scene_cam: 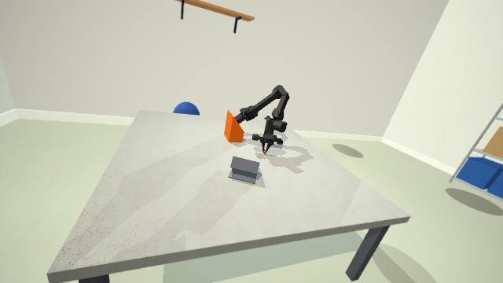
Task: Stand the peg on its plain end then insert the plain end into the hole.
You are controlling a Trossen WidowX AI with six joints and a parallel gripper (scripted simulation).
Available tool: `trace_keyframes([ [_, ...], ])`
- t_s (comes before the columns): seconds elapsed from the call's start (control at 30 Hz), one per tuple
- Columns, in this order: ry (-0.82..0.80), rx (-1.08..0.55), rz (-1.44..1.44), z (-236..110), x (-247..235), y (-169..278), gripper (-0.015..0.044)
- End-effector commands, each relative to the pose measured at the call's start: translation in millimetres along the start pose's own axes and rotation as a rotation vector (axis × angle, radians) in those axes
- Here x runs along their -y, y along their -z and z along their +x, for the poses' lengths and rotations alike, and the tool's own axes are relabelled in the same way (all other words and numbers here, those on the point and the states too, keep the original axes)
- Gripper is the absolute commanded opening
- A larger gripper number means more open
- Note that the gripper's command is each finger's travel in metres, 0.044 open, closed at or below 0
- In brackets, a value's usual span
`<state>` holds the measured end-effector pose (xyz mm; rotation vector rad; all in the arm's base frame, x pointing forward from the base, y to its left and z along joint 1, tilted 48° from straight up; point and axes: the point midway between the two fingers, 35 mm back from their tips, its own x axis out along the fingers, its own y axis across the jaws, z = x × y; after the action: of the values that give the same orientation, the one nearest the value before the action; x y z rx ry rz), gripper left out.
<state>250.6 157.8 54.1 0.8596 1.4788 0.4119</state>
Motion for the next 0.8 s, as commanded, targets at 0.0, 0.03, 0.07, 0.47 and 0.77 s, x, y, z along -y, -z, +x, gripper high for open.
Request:
trace_keyframes([
  [0.0,0.004,0.036,0.006,-2,2,3,0.0051],
  [0.03,0.004,0.044,0.006,-3,2,3,0.0051],
  [0.07,0.004,0.053,0.006,-3,2,4,0.0051],
  [0.47,0.004,0.157,0.007,-10,2,8,0.0051],
  [0.77,0.005,0.235,0.007,-15,2,12,0.0051],
])
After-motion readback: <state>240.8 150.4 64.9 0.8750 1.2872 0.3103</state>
